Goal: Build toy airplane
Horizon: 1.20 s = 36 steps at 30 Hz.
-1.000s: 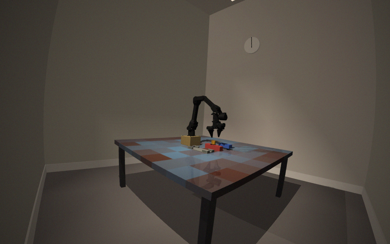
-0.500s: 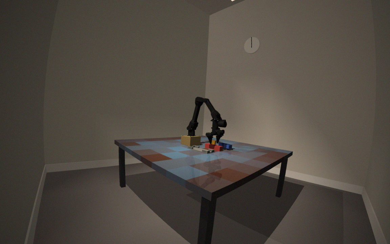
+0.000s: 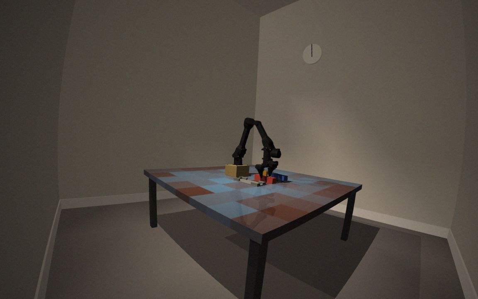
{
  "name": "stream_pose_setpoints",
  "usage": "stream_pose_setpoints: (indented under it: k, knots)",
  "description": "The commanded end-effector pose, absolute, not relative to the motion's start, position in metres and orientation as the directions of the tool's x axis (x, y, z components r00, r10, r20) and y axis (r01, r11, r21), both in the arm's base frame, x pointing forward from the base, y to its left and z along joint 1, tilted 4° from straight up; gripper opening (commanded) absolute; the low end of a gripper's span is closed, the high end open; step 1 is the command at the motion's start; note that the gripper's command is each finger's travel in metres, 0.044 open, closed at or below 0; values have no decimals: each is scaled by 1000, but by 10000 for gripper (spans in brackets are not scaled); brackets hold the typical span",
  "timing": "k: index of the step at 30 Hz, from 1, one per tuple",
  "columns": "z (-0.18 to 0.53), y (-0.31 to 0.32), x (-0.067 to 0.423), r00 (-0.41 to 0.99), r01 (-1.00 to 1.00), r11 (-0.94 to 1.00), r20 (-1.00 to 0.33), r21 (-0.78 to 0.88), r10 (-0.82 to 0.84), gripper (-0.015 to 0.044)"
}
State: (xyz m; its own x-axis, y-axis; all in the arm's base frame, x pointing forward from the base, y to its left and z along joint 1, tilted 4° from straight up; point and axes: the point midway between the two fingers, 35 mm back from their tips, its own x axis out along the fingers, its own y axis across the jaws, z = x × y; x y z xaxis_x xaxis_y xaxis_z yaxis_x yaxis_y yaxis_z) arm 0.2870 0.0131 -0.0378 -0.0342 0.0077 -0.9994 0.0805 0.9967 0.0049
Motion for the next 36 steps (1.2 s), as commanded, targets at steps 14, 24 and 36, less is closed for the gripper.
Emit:
stream_pose_setpoints:
  k: [14,24,36]
  knots:
    - [-60,14,283,-42,79,997,-999,8,12,387]
    - [-60,14,283,-42,79,997,-999,8,12,184]
    - [-53,14,293,10,64,998,-1000,7,7,0]
